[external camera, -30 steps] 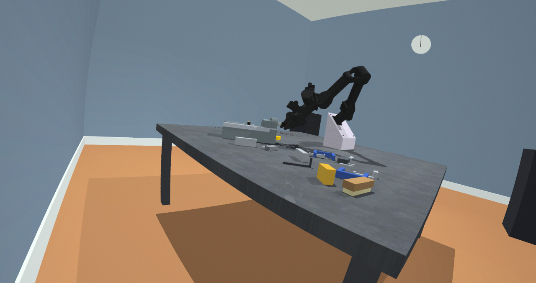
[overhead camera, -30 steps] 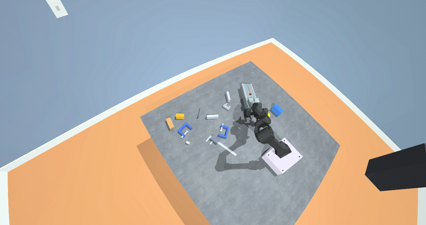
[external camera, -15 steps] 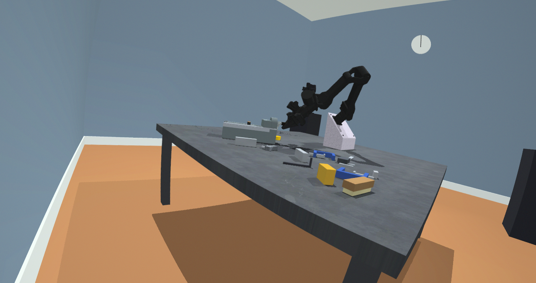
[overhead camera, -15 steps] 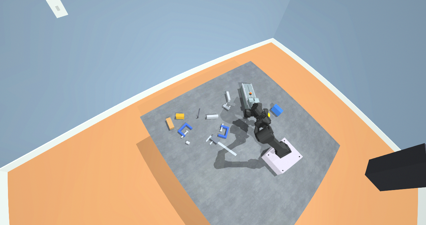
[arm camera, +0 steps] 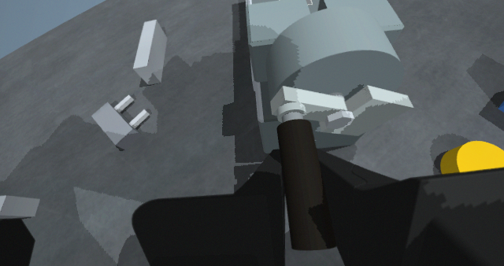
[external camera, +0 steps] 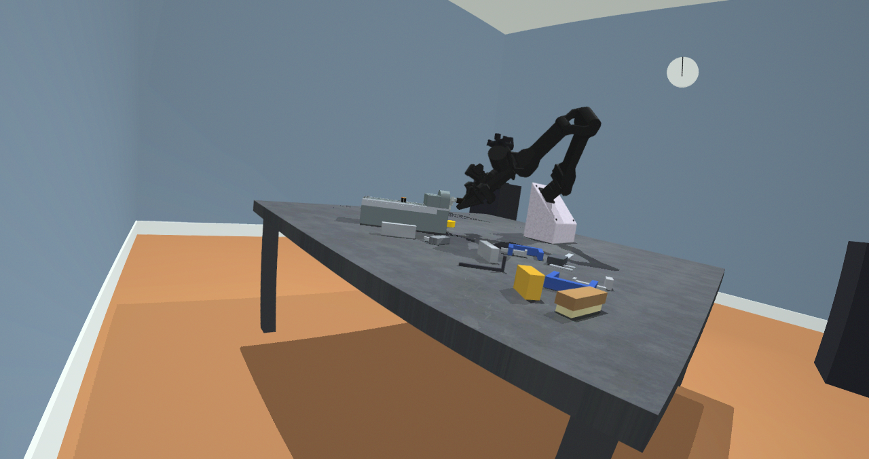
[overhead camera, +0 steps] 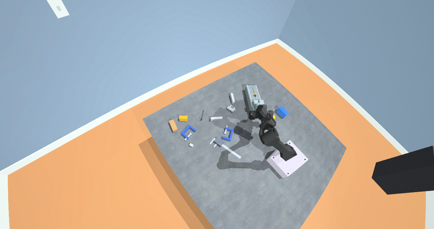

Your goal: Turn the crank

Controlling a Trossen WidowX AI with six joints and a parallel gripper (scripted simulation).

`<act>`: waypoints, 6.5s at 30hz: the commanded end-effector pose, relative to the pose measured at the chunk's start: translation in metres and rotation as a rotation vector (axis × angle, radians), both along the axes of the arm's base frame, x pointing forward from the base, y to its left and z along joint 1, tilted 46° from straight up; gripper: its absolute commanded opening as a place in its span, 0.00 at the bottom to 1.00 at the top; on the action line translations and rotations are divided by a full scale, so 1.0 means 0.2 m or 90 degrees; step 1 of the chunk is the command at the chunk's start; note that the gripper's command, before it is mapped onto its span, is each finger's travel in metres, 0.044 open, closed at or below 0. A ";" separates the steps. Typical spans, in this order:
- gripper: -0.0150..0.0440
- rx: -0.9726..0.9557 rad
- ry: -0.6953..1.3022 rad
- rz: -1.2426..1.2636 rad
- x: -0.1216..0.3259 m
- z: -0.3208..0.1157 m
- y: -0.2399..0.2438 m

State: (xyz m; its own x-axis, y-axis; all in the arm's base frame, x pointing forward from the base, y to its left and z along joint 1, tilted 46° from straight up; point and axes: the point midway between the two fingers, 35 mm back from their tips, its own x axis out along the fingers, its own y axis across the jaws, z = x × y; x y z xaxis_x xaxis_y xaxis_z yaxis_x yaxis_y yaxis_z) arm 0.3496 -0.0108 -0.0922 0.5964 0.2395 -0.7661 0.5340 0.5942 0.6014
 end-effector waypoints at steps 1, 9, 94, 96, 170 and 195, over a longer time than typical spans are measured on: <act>0.25 0.000 0.000 0.000 0.00 0.00 -0.01; 0.25 0.000 0.000 0.000 -0.01 0.01 -0.03; 0.25 0.000 0.000 0.000 -0.02 0.01 -0.06; 0.25 0.000 0.000 0.000 -0.02 0.01 -0.06; 0.25 0.001 0.001 0.001 -0.02 0.01 -0.06; 1.00 0.000 0.001 0.001 -0.01 0.06 -0.12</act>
State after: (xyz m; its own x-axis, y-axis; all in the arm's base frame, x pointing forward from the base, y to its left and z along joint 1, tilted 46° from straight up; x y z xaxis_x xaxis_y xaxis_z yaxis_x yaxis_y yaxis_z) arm 0.3429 -0.0247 -0.0882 0.5846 0.2451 -0.7734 0.5398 0.5942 0.5963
